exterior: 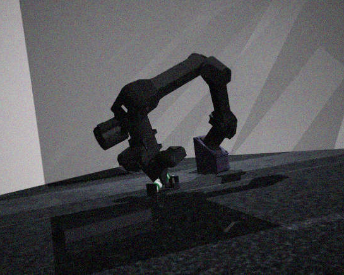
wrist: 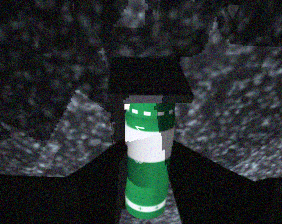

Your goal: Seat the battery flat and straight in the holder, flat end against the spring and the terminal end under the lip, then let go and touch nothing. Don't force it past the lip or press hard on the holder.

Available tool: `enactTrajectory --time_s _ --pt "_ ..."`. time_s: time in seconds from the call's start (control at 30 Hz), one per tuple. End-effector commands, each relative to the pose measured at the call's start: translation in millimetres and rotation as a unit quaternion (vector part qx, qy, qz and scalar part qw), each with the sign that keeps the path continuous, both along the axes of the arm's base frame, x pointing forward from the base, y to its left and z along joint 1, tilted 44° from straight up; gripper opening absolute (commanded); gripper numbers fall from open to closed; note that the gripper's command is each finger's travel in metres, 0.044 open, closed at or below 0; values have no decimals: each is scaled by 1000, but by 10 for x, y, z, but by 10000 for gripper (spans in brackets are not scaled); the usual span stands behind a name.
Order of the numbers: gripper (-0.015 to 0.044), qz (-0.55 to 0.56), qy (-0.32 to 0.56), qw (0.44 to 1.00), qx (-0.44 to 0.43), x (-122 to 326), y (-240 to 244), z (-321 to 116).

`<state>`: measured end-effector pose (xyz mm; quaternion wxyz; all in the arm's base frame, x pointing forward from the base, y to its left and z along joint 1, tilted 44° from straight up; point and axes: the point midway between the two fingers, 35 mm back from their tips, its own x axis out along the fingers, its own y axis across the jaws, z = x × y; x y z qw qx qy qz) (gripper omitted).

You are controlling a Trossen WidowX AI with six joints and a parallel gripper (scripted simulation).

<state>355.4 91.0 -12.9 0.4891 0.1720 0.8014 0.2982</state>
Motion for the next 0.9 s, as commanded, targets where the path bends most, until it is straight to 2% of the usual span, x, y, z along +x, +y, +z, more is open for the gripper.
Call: enactTrajectory --time_s 0.0,0.87 --pt "75 -10 -12 1000 1 20 11 -3" --pt "75 -42 -49 998 -6 -5 26 -33"
